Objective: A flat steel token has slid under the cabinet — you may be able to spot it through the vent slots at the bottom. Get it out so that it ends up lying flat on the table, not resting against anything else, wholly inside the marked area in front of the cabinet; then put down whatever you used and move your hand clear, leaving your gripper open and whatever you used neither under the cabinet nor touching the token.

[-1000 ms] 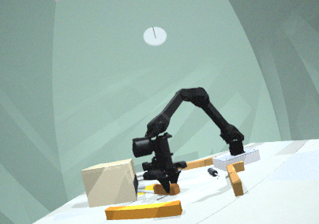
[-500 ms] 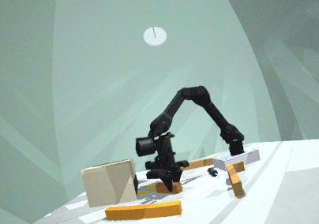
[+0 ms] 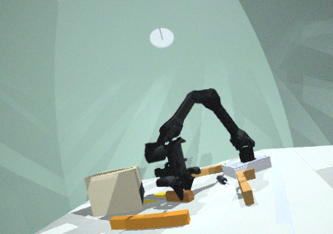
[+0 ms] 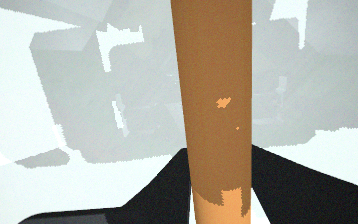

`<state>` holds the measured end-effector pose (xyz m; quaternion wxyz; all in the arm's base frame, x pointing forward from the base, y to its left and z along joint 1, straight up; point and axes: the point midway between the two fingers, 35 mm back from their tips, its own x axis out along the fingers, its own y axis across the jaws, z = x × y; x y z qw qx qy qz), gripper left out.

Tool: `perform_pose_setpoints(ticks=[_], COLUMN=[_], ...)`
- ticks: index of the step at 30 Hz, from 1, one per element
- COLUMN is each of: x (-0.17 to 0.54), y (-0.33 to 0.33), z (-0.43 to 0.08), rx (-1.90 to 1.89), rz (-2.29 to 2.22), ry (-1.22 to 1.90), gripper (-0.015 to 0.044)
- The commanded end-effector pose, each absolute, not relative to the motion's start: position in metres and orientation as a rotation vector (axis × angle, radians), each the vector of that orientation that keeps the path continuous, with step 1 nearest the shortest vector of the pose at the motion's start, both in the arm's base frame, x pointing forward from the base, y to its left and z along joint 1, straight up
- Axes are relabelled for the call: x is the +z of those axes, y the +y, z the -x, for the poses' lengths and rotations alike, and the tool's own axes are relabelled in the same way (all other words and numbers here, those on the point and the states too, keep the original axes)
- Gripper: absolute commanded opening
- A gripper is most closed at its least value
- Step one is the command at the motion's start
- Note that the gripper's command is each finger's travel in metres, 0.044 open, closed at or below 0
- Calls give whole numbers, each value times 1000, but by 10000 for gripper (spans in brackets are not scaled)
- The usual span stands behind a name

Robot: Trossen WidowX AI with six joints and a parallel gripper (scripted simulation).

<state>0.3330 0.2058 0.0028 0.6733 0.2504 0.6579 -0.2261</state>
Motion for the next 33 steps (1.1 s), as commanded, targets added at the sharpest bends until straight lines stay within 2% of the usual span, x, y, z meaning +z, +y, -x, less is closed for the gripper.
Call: perform_pose_setpoints(ticks=[1, 33], x=[2, 1], y=[210, 251], z=[-327, -284], rx=[-511, -510], rz=[-561, -562], ry=[1481, 1485], gripper=[0, 0])
